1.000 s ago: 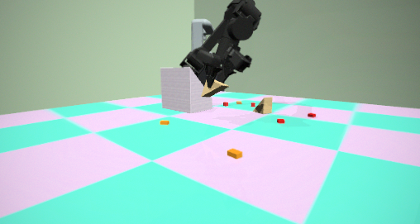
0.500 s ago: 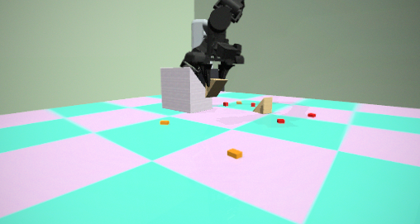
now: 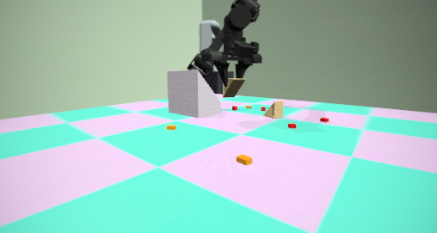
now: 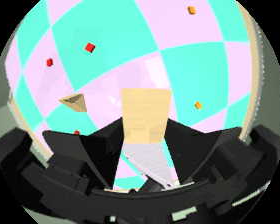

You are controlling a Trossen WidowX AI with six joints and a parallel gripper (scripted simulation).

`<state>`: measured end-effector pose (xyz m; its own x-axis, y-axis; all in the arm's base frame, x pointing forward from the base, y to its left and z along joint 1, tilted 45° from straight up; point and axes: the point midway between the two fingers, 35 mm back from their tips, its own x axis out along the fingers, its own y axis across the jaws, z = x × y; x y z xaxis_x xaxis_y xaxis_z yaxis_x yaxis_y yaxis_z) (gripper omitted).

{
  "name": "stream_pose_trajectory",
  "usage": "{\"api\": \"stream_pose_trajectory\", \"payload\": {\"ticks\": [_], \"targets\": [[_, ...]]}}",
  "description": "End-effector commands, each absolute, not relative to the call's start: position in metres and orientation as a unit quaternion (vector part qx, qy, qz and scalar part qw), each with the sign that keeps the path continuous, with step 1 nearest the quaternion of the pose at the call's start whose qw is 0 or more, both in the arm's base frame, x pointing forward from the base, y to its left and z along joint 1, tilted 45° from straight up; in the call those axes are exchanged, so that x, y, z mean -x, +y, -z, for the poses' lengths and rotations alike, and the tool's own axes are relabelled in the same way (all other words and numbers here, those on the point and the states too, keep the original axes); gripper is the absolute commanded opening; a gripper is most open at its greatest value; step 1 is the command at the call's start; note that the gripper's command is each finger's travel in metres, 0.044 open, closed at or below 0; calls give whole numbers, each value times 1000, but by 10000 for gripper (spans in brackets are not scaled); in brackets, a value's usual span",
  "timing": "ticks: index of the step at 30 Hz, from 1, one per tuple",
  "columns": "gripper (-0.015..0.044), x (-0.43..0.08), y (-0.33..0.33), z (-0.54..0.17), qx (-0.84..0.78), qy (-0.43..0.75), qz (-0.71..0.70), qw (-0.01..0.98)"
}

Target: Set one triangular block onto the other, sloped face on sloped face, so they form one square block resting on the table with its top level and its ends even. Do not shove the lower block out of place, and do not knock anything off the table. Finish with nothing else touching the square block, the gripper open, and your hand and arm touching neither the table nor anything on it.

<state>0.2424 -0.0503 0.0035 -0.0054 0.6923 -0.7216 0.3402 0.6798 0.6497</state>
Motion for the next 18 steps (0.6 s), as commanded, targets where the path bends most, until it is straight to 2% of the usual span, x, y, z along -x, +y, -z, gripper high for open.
{"api": "stream_pose_trajectory", "payload": {"ticks": [1, 18], "targets": [[0, -249, -44, -21, -372, 691, -143, 603], [0, -257, -3, -88, -372, 690, -142, 604]]}}
